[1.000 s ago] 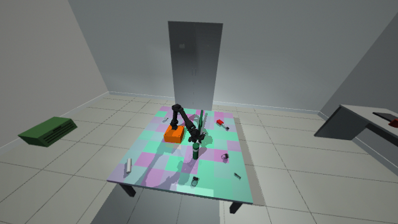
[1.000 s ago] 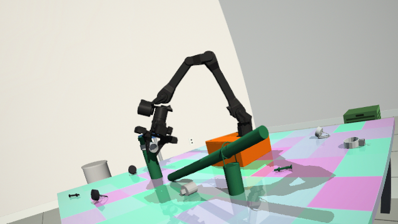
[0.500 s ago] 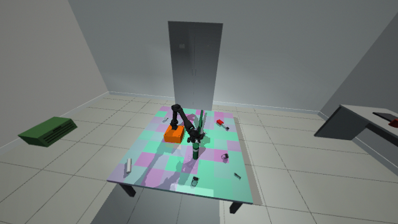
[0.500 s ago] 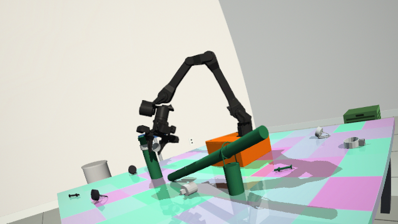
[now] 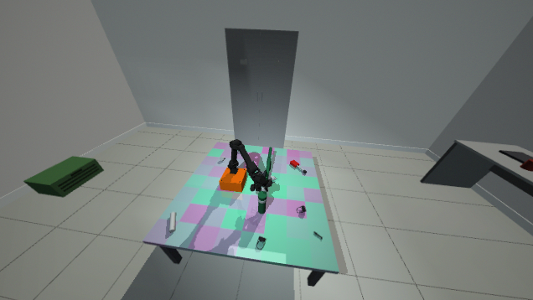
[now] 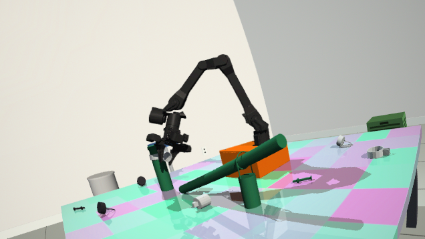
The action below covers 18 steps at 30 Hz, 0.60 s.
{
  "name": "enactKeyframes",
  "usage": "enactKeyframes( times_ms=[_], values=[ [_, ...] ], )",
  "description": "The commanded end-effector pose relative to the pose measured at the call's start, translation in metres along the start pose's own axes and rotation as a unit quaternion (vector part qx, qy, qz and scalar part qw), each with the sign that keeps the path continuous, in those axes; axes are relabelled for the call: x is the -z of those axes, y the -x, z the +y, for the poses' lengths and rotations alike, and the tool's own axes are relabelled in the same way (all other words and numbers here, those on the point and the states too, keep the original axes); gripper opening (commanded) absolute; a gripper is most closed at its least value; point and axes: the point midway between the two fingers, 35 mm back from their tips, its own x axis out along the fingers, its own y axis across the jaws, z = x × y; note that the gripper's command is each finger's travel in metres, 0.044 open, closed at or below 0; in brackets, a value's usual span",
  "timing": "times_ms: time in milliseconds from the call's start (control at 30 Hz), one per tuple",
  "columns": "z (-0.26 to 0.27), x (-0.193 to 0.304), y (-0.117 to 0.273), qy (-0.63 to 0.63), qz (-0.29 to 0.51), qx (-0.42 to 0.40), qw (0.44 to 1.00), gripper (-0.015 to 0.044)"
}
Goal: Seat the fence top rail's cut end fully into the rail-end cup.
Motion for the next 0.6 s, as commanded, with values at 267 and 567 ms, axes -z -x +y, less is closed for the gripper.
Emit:
enactKeyframes(
  times_ms=[267, 567],
  values=[
    [0.0, 0.0, 0.0, 0.0, 0.0, 0.0, 1.0, 0.0184],
    [-0.009, -0.014, 0.012, -0.002, 0.001, 0.0, 1.0, 0.042]
  ],
)
